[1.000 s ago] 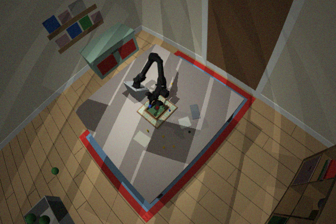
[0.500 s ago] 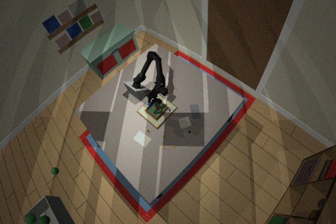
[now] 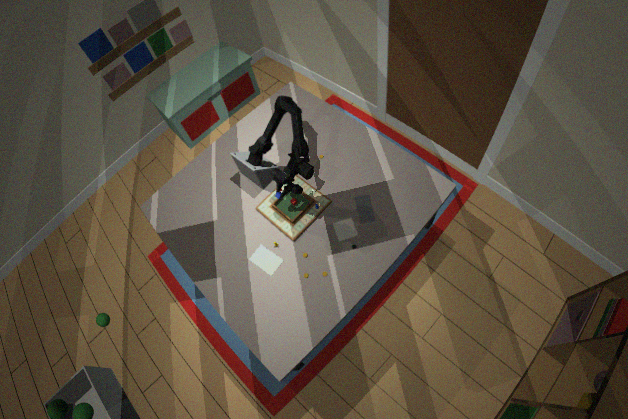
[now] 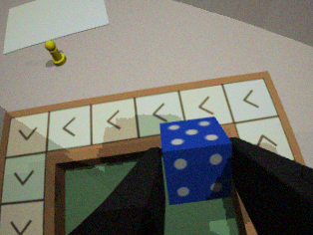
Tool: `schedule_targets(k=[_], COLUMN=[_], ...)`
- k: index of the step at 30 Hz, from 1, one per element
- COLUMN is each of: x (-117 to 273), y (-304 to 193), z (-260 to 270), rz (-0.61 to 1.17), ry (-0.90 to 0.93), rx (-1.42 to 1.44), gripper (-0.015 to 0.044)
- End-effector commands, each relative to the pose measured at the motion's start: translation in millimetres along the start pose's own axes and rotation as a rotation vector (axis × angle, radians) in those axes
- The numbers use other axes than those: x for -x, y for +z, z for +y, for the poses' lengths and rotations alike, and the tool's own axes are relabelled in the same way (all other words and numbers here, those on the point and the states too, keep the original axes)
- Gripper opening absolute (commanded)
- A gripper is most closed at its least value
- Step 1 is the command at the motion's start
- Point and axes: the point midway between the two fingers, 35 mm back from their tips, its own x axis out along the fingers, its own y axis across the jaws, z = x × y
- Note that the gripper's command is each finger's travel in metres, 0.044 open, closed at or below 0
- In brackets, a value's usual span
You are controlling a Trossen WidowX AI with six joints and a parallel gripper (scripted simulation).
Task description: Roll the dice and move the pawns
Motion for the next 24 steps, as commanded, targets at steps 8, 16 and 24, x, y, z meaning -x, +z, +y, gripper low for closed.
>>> schedule_targets(k=[8, 16, 24], x=[27, -6, -19], y=[30, 19, 16], z=[0, -6, 0], rz=[-0.007, 0.418, 0.843], ry=[0.001, -0.086, 0.025], rx=[-0.001, 0.035, -0.017], gripper=[0.0420, 0.0440, 0.0440])
